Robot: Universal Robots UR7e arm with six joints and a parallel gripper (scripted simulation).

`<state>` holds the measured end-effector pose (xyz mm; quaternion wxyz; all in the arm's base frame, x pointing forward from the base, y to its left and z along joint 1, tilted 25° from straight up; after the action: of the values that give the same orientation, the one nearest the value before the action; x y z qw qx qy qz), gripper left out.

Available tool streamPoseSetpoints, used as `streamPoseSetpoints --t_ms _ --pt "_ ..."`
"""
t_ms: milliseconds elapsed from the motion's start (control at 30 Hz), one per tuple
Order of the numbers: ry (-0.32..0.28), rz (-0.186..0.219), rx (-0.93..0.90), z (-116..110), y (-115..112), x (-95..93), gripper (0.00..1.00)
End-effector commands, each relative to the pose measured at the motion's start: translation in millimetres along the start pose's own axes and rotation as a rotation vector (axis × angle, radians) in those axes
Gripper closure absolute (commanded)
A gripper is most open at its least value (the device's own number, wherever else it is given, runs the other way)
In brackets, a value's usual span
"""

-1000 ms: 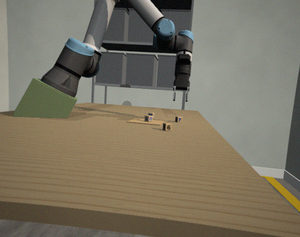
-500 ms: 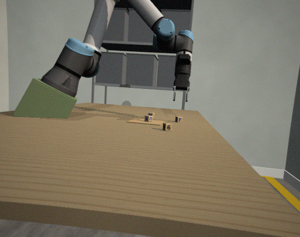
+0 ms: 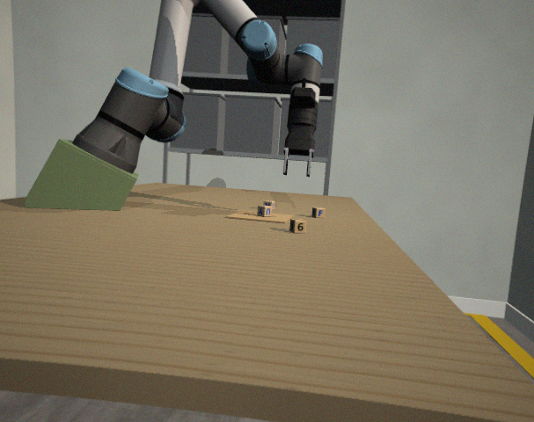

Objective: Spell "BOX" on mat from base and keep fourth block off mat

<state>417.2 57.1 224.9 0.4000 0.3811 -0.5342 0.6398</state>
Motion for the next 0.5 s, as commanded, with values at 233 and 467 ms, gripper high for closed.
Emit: streamPoseSetpoints --t_ms 233,467 --pt "0.002 0.005 0.000 26 71 -15.8 0.00" --pt "0.002 0.006 0.000 27 73 -16.3 0.00"
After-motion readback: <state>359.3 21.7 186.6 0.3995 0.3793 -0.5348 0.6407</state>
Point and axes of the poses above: the point where the finger pads meet when closed, its own x axis back along the fingers, its own y axis across the jaws, z = x × y, the point moved 2 cm from there along x, back along the fingers, and after that the axes turned 7 degrees about x, right-handed, at the moved point
